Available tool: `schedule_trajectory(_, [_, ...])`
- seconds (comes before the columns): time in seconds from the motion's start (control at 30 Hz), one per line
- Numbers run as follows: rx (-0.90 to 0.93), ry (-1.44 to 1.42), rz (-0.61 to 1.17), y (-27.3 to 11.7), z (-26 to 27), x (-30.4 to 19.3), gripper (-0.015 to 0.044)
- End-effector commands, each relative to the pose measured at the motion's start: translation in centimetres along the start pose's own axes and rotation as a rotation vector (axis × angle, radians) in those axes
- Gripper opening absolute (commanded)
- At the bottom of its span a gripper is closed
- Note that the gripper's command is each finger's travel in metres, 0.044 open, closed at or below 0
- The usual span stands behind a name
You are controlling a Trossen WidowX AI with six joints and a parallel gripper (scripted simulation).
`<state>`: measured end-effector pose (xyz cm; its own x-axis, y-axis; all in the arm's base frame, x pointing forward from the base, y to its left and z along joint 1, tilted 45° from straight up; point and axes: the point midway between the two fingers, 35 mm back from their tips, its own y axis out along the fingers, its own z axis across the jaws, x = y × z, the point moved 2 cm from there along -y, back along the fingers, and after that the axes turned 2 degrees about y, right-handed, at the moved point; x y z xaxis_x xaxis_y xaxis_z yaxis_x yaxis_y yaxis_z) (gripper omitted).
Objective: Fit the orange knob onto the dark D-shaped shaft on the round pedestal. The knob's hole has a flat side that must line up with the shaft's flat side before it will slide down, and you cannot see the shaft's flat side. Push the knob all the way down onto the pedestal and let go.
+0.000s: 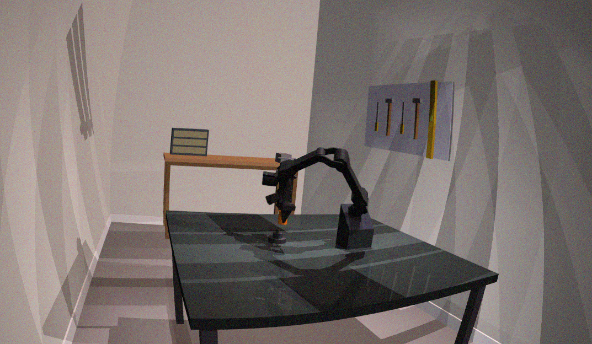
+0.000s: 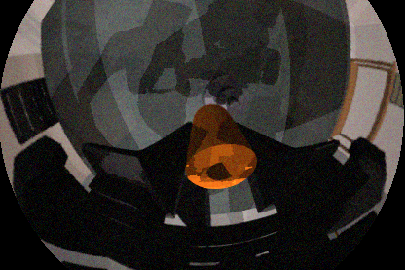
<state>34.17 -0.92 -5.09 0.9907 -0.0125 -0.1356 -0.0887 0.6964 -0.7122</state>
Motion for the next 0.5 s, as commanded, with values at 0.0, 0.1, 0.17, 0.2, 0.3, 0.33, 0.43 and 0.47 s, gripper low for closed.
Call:
schedule_trajectory(0.0, [-0.006,-0.007,-0.005,0.2,-1.2,0.5,0.0000])
schedule_trajectory(0.1, [-0.004,-0.005,-0.005,0.6,-2.1,0.7,0.0000])
schedule_trajectory(0.17, [-0.002,-0.004,-0.005,0.8,-2.7,0.8,0.0000])
schedule_trajectory(0.2, [-0.002,-0.003,-0.005,0.9,-3.0,0.9,0.0000])
schedule_trajectory(0.3, [0.000,-0.002,-0.005,1.2,-3.6,1.0,0.0000])
schedule_trajectory(0.33, [0.000,-0.002,-0.005,1.2,-3.7,1.0,0.0000])
schedule_trajectory(0.43, [0.000,-0.002,-0.005,1.6,-3.7,1.0,0.0000])
schedule_trajectory(0.47, [0.000,-0.002,-0.005,1.8,-3.7,1.0,0.0000])
